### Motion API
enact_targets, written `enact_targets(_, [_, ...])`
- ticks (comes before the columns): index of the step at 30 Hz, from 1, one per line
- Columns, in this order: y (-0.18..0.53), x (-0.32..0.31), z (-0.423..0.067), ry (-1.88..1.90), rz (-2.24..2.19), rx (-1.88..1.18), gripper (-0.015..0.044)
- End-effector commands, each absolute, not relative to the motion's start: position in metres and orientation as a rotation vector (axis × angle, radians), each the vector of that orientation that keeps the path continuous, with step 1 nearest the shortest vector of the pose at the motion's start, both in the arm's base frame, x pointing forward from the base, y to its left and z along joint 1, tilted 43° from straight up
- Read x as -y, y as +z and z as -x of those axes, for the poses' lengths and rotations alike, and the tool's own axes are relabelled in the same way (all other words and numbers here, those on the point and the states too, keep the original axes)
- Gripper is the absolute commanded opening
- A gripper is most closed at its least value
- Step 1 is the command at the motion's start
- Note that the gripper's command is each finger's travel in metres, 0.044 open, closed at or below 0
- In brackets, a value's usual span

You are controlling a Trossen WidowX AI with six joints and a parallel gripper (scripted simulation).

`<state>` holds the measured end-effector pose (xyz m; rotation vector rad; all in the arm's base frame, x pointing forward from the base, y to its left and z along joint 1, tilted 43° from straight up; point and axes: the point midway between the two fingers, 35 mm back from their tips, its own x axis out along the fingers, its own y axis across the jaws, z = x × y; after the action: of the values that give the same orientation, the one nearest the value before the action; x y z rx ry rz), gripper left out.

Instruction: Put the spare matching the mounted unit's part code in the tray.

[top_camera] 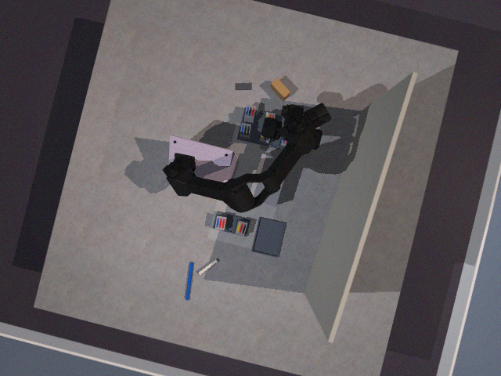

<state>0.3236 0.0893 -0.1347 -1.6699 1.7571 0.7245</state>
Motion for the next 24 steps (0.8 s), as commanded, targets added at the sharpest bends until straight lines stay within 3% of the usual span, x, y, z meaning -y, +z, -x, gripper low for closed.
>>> enact_targets(1, [-0.136,-0.087,-0.322,0.727,1.677,-1.761,0.0300])
enact_targets(24, [-0.164,-0.062,-0.323,0.727,1.678,-1.761,0.0300])
